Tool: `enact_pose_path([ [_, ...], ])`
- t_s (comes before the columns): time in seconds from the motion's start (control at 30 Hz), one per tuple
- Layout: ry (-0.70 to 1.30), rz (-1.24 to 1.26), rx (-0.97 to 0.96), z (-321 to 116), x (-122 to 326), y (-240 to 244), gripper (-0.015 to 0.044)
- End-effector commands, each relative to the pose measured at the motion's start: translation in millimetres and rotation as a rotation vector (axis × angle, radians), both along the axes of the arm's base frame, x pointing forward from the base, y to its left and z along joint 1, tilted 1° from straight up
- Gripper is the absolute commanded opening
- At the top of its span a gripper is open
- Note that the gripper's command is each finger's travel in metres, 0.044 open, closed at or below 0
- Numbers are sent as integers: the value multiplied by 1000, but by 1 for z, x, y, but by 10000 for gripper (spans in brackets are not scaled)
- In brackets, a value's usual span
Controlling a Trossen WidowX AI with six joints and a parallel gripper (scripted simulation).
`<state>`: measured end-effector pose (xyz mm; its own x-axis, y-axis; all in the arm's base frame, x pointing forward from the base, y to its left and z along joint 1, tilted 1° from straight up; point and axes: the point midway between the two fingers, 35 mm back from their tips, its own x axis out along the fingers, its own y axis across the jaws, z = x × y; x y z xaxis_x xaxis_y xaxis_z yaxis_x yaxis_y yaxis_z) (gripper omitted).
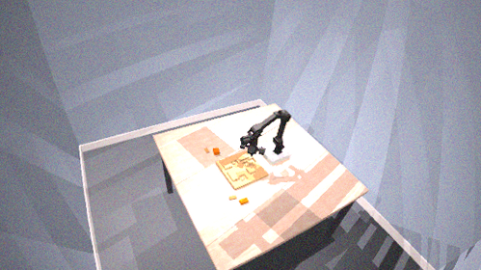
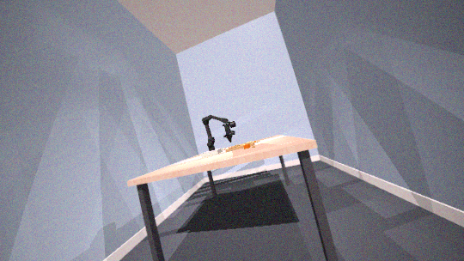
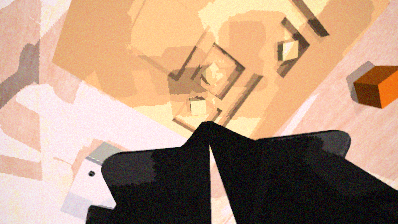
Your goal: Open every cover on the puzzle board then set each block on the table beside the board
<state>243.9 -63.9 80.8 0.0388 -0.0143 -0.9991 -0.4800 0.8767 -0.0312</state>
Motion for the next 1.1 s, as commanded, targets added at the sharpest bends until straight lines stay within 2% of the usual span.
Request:
enact_pose_path([
  [0.0,3,-9,2,-10,0,0,0],
  [0.3,4,-9,2,-48,-2,1,0],
  [1.07,4,-9,2,-61,-3,0,0],
])
